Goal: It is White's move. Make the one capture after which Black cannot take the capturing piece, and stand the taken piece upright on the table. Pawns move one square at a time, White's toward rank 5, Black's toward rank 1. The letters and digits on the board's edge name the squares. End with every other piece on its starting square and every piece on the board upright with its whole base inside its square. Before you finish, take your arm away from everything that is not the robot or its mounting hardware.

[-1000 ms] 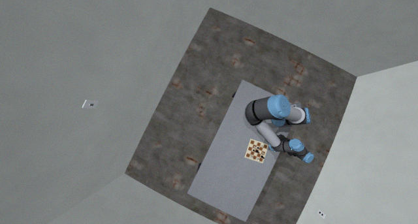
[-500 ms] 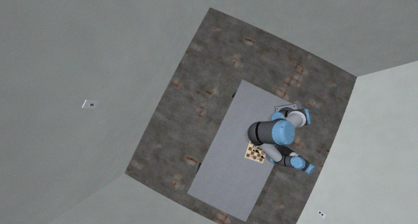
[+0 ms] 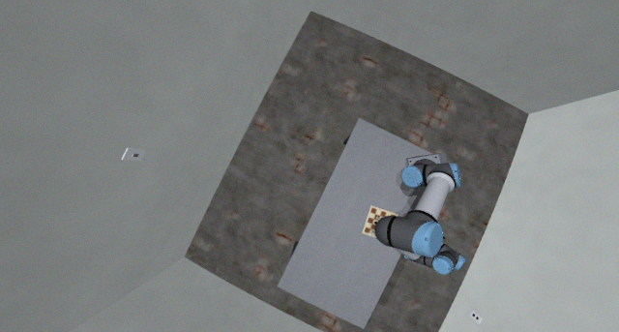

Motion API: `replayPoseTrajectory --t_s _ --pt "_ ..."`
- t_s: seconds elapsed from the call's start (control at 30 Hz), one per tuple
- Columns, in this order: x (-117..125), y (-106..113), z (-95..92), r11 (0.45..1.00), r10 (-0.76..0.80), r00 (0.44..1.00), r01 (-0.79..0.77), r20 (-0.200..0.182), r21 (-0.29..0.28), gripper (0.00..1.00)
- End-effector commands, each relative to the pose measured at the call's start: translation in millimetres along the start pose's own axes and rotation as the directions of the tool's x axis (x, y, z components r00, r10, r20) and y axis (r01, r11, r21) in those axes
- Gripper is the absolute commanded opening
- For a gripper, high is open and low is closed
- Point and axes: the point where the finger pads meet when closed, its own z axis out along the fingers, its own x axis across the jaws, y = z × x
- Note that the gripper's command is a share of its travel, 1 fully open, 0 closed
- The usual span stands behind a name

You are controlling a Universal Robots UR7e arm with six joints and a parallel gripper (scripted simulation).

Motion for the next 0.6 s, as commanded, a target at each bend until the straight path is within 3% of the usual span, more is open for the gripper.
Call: replayPoseTrajectory --t_s 0.0,0.07,0.27,0.5,0.57 --pt "16 -1 -2.9 0.985 -0.166 0.986 0.167 0.030 -0.034 1.00" --pt "28 -4 -4.3 0.939 -0.337 0.940 0.340 0.062 -0.059 1.00" --pt "60 -13 -6.5 0.789 -0.599 0.791 0.610 0.124 -0.076 1.00" --pt "97 -29 -6.1 0.516 -0.833 0.516 0.855 0.201 -0.056 1.00" --pt "97 -29 -6.1 0.516 -0.833 0.516 0.855 0.201 -0.056 1.00"
